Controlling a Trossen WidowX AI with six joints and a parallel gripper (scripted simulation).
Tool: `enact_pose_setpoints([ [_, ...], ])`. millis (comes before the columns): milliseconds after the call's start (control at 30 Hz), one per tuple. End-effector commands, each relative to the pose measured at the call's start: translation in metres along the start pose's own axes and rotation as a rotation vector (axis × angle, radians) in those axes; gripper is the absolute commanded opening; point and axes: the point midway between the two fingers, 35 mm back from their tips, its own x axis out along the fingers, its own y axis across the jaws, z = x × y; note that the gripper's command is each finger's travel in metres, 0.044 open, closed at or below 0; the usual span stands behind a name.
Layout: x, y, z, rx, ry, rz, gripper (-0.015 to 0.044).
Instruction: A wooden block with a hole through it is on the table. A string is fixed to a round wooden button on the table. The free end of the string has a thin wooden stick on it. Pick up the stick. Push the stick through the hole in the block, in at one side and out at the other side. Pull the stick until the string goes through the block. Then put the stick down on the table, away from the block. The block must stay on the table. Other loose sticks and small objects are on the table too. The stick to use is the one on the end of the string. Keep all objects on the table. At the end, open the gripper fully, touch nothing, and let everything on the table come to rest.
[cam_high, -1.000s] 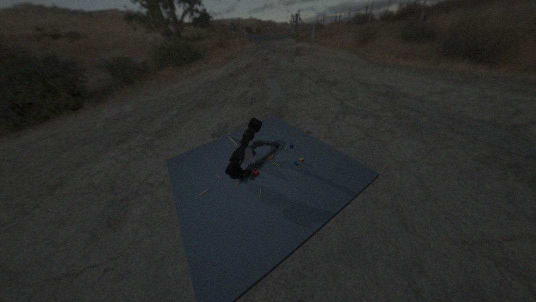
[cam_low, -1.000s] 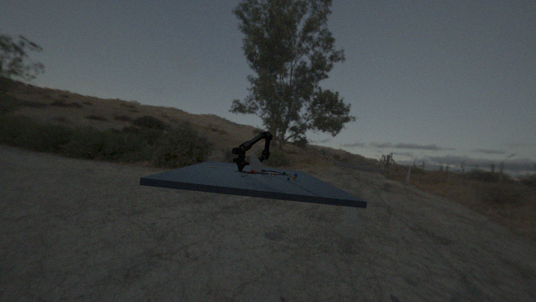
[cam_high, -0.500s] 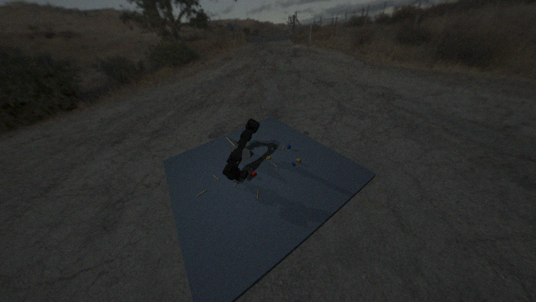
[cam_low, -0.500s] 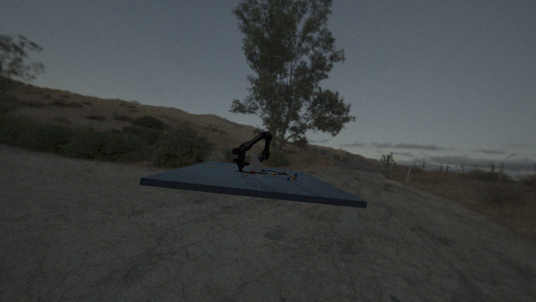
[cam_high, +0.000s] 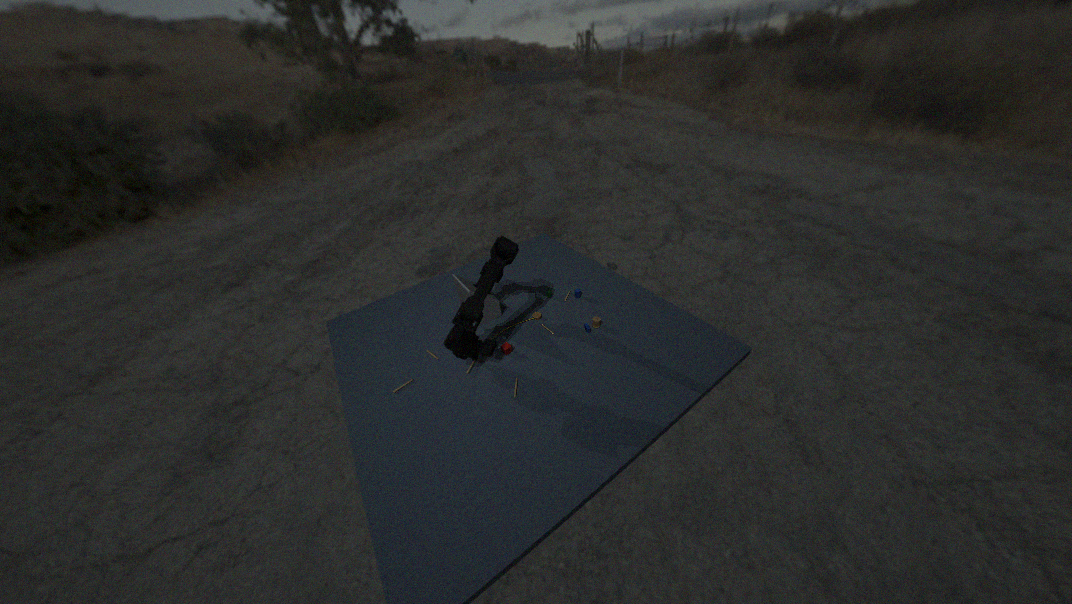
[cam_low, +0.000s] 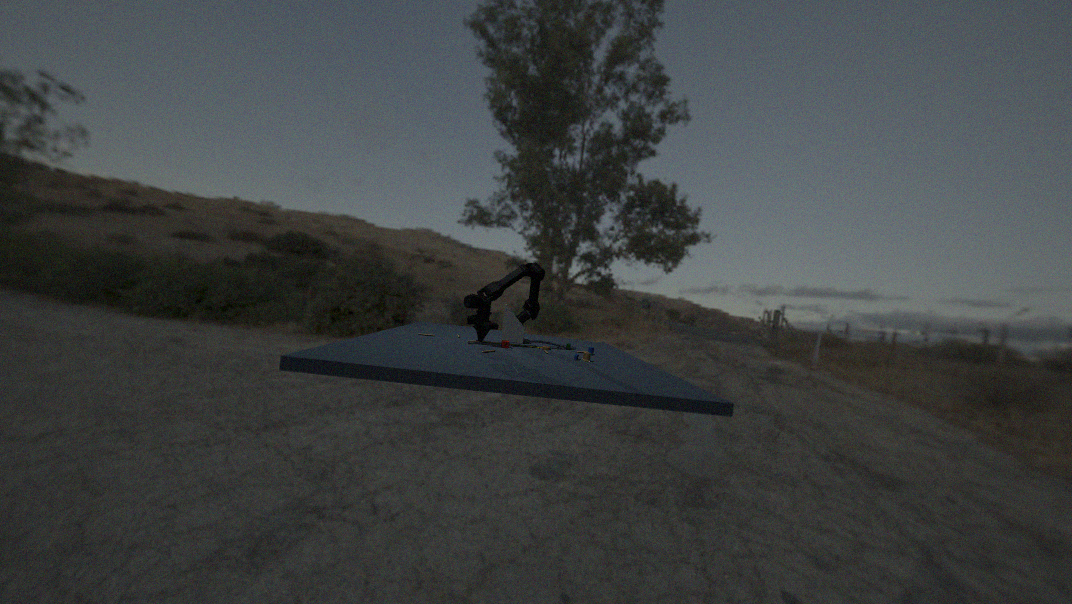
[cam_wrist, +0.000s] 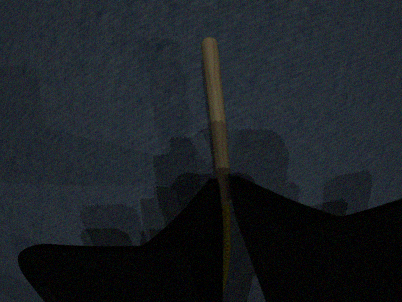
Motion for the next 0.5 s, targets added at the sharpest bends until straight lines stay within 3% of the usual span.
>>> enact_pose_setpoints([
  [0, -0.005, 0.001, 0.001, -0.006, -0.003, -0.004, 0.0],
  [467, -0.023, 0.001, 0.002, -0.006, -0.004, -0.005, 0.0],
])
